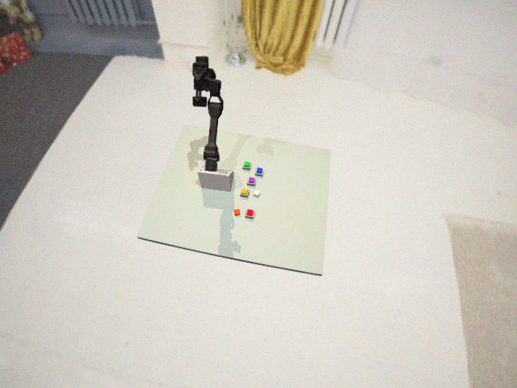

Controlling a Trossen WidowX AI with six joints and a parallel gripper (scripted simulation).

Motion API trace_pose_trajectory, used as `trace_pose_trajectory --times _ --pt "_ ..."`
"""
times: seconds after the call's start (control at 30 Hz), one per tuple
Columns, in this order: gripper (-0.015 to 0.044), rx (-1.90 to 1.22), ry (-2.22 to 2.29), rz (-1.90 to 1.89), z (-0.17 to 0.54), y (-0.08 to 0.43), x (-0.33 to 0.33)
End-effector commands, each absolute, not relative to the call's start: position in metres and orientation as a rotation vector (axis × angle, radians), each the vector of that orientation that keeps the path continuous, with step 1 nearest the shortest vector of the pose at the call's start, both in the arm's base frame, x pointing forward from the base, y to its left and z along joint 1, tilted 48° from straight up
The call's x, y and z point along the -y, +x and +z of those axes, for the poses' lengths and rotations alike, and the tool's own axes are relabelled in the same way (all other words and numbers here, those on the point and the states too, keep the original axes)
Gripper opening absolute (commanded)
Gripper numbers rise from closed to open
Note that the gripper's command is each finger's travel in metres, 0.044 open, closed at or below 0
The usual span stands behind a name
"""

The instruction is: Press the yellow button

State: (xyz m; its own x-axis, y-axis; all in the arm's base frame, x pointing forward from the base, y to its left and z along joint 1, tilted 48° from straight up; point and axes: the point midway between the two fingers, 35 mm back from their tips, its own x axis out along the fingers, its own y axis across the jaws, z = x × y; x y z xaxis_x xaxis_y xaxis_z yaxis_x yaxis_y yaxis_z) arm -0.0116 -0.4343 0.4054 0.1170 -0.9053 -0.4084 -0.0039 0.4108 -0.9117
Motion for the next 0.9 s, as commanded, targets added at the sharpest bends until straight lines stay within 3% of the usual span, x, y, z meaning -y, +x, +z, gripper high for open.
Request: trace_pose_trajectory --times 0.0,0.23,0.5,0.87 --pt "0.0400 -1.196 -0.795 -0.670 0.346 0.034 0.443" --pt "0.0400 -1.089 -0.512 -0.372 0.235 0.124 0.422" --pt "0.0400 -1.066 -0.147 -0.030 0.121 0.208 0.340" --pt "0.0400 -1.256 0.428 0.410 0.004 0.243 0.154"
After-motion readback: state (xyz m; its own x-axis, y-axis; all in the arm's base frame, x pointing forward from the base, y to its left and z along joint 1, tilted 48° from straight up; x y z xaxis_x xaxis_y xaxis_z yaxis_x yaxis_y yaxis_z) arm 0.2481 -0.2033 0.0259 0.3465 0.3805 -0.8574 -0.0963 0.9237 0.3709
